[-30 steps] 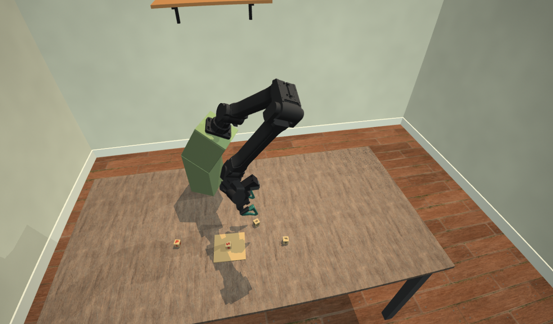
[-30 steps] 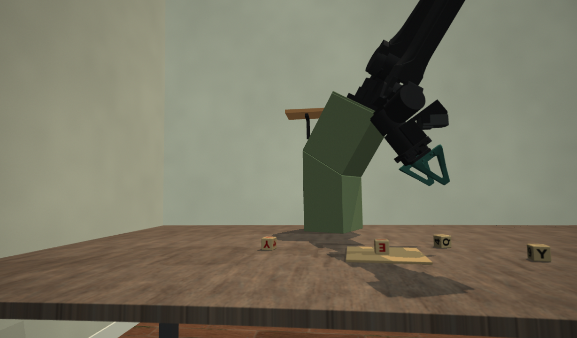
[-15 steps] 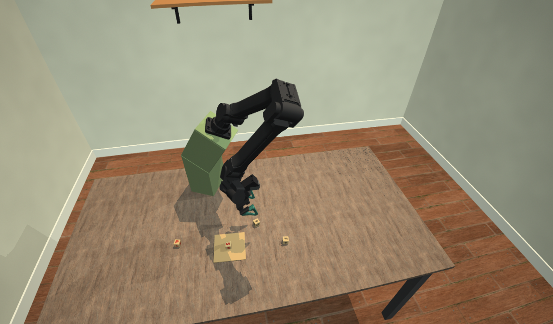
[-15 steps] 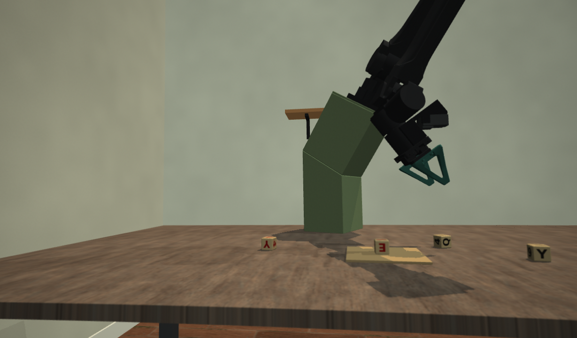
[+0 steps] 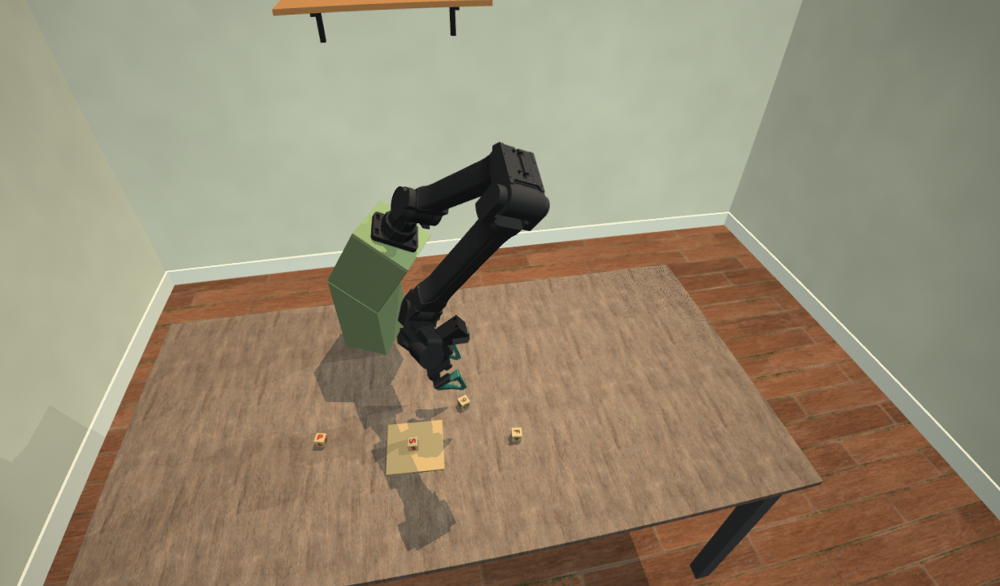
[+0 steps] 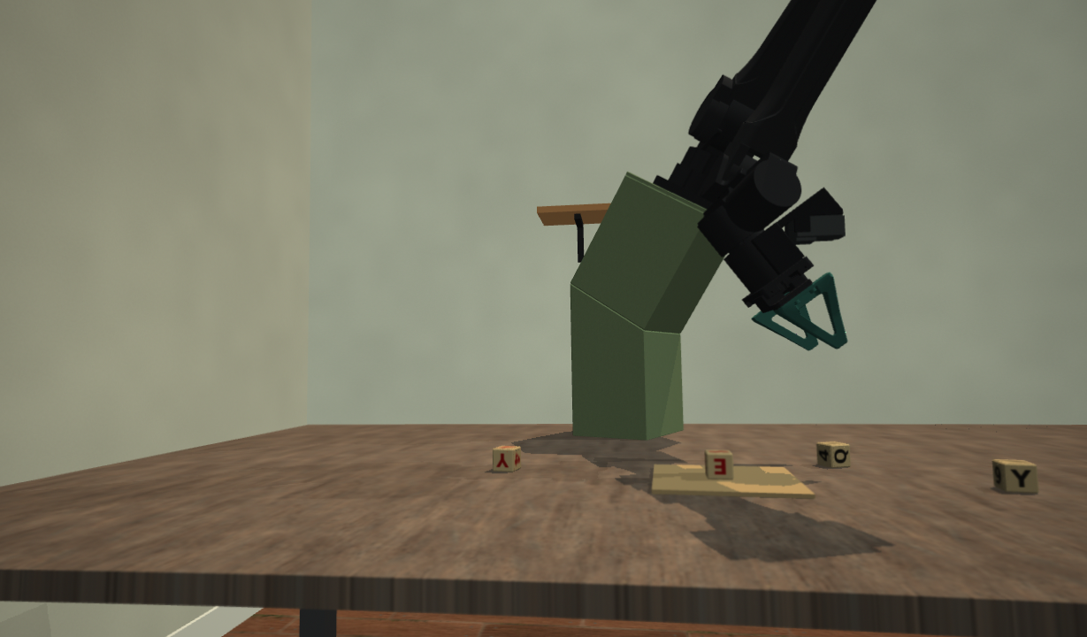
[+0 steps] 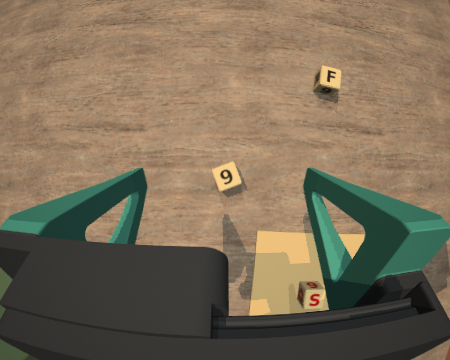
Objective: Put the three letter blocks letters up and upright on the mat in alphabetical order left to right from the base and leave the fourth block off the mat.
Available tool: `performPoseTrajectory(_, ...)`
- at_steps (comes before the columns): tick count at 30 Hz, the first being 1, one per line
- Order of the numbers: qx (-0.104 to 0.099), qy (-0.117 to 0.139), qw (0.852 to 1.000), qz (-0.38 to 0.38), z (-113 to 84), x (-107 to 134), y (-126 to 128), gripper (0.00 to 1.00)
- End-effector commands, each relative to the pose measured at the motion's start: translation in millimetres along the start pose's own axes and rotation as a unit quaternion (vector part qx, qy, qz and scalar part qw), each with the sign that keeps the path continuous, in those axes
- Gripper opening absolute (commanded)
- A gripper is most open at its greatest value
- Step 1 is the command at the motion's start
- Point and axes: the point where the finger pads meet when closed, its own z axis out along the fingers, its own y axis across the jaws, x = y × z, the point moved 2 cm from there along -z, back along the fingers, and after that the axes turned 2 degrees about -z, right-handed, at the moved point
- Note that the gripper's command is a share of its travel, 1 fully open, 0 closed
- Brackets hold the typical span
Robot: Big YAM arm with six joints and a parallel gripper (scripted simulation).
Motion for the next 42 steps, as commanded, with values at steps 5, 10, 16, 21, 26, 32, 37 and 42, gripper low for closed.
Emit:
performPoseTrajectory(5,0.001,0.012,1.0,0.004,-11.6,34,-22,1.0)
performPoseTrajectory(10,-0.002,0.017,1.0,0.004,-26.9,64,-45,1.0)
performPoseTrajectory(16,-0.002,0.016,1.0,0.004,-42.2,84,-62,1.0)
performPoseTrajectory(21,0.003,0.015,1.0,-0.004,-53.2,88,-76,1.0)
performPoseTrajectory(26,0.002,0.009,1.0,0.005,-67.6,107,-83,1.0)
performPoseTrajectory(32,0.009,0.002,1.0,0.005,-86.4,119,-97,1.0)
performPoseTrajectory(37,0.013,0.001,1.0,-0.001,-94.9,119,-105,1.0)
performPoseTrajectory(42,0.005,-0.001,1.0,-0.009,-88.0,113,-107,1.0)
